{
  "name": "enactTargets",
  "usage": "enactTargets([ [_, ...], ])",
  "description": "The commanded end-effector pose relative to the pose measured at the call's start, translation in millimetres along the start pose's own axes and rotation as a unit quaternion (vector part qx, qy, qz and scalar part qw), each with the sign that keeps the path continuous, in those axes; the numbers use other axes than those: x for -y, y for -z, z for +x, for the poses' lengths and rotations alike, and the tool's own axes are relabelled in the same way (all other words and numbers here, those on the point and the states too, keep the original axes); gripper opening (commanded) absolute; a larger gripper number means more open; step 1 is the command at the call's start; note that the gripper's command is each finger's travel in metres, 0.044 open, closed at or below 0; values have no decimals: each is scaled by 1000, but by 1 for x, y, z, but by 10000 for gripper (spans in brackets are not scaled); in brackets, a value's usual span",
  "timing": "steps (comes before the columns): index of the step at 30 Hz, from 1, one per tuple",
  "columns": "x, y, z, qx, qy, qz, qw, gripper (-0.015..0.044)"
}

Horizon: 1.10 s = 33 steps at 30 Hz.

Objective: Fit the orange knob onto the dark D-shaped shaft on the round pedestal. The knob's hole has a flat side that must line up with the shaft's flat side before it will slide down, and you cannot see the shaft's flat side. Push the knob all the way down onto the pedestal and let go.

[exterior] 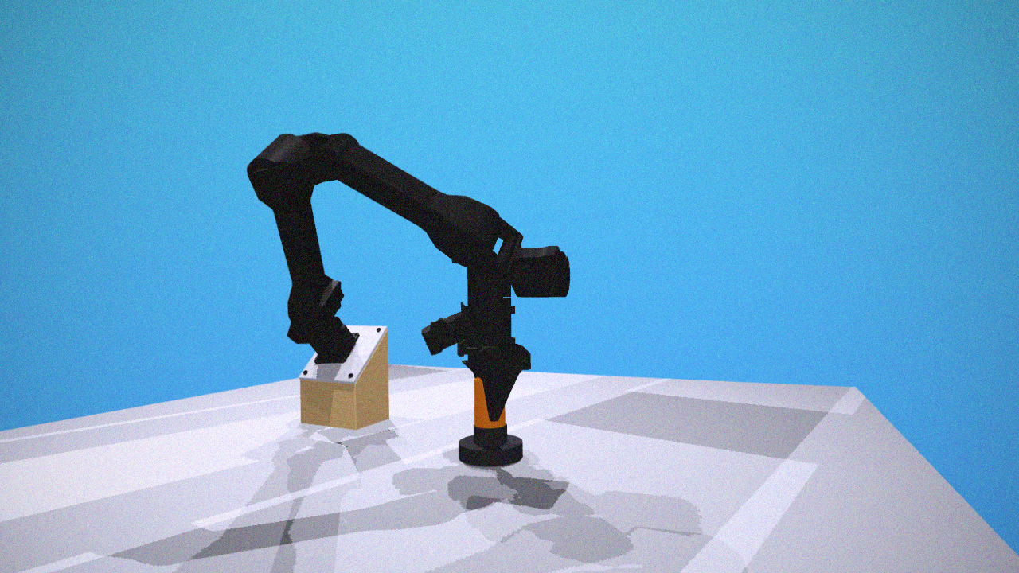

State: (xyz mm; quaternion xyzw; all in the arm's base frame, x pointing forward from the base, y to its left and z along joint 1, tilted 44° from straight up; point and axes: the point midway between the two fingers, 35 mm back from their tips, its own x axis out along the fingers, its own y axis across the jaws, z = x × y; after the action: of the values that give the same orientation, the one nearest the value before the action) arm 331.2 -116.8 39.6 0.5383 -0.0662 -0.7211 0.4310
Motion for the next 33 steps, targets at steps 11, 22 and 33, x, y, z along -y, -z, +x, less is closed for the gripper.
enactTargets([
  [11, 0, 0, 0, 0, 0, 0, 1000, 420],
  [22, 0, 3, -73, -2, 3, 0, 1000, 440],
  [33, 0, 6, -97, -1, 2, -1, 1000, 440],
])
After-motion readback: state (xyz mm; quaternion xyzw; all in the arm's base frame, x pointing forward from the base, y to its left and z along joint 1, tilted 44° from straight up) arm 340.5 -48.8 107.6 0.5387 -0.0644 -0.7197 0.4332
